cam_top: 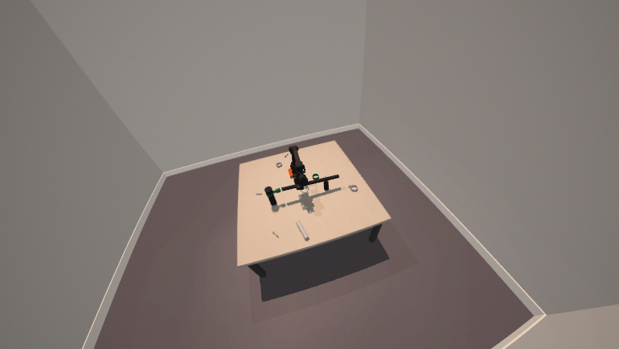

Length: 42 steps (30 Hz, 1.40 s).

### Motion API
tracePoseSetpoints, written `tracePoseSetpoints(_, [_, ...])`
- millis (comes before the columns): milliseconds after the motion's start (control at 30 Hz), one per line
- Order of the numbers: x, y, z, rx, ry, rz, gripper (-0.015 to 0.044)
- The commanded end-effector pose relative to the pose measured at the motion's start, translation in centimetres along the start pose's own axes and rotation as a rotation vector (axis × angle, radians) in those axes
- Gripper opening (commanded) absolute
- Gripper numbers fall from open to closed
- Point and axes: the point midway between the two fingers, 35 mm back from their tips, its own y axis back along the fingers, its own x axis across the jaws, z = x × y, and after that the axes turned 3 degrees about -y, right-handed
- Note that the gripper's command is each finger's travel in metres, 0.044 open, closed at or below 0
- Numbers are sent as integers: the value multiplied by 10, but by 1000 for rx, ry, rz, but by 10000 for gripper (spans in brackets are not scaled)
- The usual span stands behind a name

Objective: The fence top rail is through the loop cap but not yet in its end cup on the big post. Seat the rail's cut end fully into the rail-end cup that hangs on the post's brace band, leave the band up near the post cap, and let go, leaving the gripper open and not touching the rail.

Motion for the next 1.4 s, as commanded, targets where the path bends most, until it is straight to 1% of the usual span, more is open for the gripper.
tracePoseSetpoints(0, [-2,2,-8,9,-6,-10,0])
tracePoseSetpoints(333, [-1,-6,-20,3,-1,1,0])
tracePoseSetpoints(1367, [-1,-6,-20,2,-1,2,0])
